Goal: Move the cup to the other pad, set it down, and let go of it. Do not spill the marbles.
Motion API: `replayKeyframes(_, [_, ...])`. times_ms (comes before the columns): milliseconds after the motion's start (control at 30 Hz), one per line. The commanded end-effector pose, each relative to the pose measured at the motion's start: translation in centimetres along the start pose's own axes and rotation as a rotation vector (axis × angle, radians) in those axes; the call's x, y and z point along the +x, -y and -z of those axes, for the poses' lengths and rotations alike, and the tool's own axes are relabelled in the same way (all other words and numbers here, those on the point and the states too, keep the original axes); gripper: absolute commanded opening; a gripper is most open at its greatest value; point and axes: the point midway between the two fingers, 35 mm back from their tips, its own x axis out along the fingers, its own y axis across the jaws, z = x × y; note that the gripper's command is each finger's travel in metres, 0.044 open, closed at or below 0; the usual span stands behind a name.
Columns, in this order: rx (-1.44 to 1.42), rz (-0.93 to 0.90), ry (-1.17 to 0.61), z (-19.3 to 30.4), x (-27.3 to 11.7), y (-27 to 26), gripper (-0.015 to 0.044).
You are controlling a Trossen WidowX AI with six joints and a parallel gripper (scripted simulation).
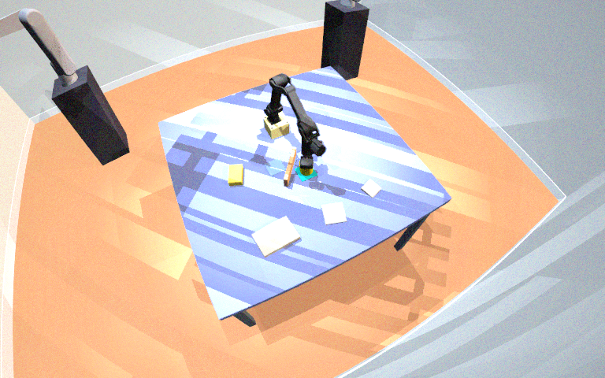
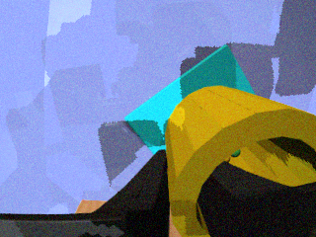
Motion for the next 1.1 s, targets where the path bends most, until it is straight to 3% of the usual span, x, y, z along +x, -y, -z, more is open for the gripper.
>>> replayKeyframes(0, [0.0,0.0,0.0,0.0,0.0,0.0,0.0])
replayKeyframes(33, [0.0,0.0,0.0,0.0,0.0,0.0,0.0])
replayKeyframes(233, [0.0,0.0,0.0,0.0,0.0,0.0,0.0147])
replayKeyframes(1067, [-0.002,-0.001,-0.005,0.0,-3.4,0.0,0.0147])
